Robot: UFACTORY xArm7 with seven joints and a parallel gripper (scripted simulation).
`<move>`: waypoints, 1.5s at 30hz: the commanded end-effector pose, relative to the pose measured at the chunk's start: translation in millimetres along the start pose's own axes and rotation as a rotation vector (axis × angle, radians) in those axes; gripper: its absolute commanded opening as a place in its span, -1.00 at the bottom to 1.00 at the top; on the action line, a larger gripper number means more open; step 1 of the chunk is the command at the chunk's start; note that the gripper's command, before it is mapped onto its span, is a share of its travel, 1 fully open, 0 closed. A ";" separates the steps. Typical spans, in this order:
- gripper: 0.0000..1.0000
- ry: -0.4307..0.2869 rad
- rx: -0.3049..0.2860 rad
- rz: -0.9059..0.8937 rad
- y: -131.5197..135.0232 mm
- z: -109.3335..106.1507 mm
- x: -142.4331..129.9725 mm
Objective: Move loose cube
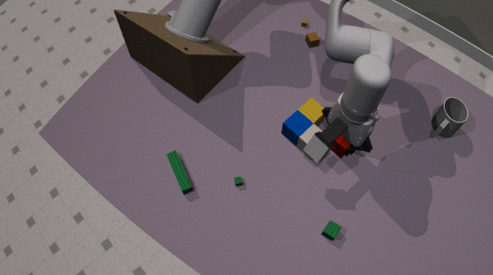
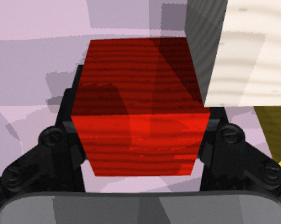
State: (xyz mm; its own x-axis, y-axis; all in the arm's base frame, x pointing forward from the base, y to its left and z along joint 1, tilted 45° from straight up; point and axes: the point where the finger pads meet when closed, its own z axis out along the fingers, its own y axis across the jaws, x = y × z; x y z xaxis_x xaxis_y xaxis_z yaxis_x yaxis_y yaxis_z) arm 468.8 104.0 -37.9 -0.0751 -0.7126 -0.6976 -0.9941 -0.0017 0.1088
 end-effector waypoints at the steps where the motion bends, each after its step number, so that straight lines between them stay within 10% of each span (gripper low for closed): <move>1: 0.64 0.002 0.005 0.000 -1.4 -2.2 0.8; 45: 0.64 0.002 0.005 0.000 -1.4 -6.0 0.8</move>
State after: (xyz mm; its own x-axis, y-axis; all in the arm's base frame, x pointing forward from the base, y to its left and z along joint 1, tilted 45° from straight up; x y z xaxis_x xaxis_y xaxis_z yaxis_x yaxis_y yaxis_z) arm 468.8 102.9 -36.6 -0.0751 -0.7124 -0.6977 -0.9940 -0.0021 0.1092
